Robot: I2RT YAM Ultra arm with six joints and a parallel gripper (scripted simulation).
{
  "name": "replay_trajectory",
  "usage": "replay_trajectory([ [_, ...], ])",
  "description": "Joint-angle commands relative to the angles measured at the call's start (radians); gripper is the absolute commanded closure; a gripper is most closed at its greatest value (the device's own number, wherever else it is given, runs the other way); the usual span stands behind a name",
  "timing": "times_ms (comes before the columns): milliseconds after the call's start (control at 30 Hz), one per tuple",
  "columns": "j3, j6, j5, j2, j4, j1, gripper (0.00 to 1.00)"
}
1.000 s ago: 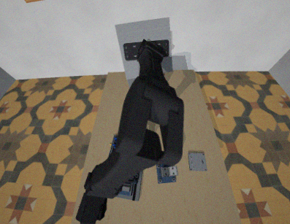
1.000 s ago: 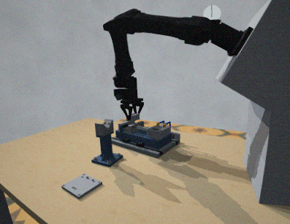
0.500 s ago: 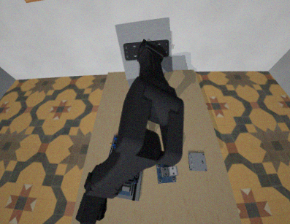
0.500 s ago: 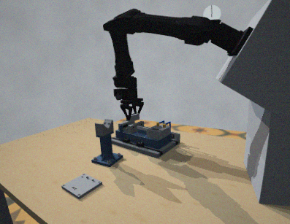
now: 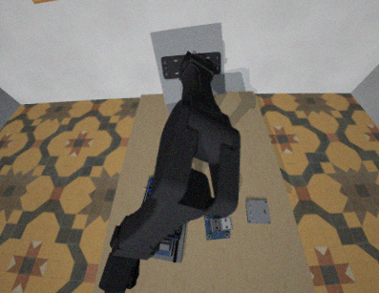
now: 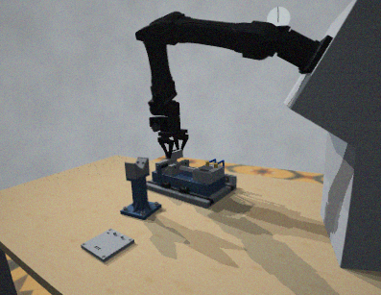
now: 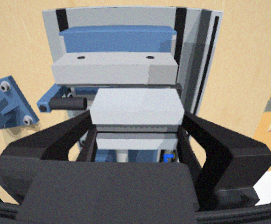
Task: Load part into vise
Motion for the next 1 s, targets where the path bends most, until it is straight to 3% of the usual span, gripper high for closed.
replay_trajectory([
  [0,0.019,0.009,0.004,-0.003,0.012,-0.01,1.0],
  [967,-0.011,0.01,0.004,-0.005,0.013,-0.01,1.0],
])
